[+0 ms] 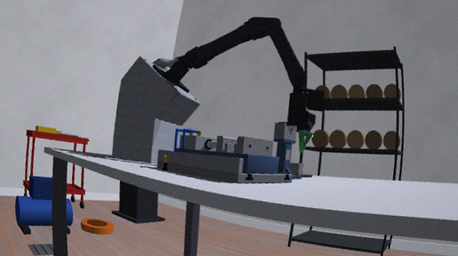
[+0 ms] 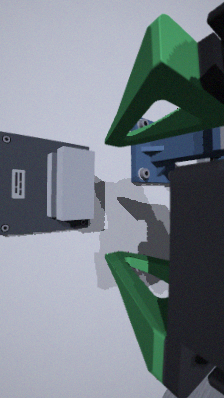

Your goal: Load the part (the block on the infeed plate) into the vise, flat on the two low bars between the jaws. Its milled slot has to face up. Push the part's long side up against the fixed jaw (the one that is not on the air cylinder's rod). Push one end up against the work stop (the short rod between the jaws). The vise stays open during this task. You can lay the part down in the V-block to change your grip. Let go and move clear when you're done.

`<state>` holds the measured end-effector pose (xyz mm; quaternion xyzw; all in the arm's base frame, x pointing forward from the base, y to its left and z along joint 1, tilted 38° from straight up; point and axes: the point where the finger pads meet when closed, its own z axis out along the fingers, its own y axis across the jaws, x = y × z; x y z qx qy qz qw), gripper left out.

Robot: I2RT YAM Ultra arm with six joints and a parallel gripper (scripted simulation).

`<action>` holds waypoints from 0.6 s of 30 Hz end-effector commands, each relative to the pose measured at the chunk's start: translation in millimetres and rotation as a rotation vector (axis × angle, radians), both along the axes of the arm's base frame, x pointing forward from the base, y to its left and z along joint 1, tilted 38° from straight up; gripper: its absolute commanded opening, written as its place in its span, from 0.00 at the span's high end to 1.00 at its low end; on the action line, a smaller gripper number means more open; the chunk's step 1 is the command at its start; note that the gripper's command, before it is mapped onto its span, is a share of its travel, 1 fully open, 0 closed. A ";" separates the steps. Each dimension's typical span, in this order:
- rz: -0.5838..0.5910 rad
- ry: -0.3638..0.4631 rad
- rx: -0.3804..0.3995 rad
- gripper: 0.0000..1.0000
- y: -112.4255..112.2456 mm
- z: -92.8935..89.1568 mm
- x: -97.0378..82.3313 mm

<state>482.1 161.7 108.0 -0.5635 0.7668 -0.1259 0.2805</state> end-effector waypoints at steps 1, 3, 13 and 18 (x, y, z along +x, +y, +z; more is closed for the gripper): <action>0.003 -0.058 0.025 0.19 2.6 18.6 16.7; 0.001 -0.058 0.026 0.19 2.3 15.0 19.7; 0.003 -0.058 0.025 0.19 5.7 -1.4 32.0; 0.001 -0.058 0.025 0.19 5.8 -5.7 35.6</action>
